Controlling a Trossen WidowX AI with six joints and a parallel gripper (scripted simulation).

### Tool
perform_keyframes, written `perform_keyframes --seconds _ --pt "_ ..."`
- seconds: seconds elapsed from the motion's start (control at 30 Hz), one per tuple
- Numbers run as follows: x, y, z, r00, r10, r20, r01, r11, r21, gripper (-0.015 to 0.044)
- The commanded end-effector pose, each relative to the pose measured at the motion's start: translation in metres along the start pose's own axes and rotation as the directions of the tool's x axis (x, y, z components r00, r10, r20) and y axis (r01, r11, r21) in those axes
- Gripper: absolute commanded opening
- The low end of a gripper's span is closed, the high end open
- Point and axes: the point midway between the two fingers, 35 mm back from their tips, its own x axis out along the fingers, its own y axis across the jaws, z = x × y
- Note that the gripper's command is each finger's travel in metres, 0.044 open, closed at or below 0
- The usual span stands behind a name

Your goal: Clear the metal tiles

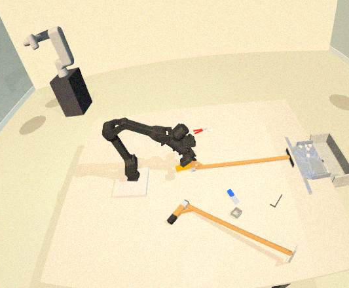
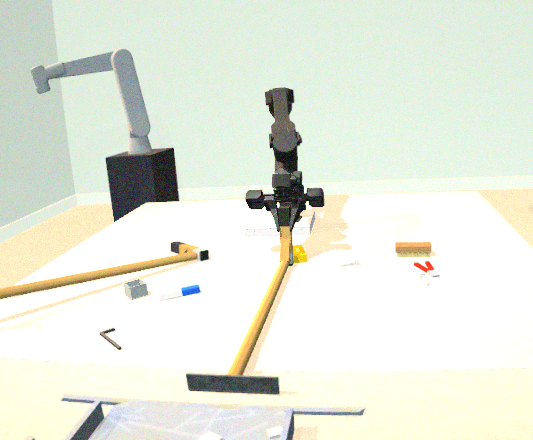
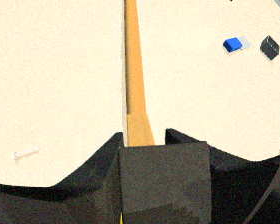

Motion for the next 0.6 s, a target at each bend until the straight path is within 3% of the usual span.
perform_keyframes --seconds 0.0,0.57 --pt "0.002 0.002 0.010 1.000 0.004 0.014 -0.004 1.000 0.001 0.0000" --pt "0.018 0.004 0.032 1.000 0.009 0.018 -0.009 1.000 -0.003 0.0000"
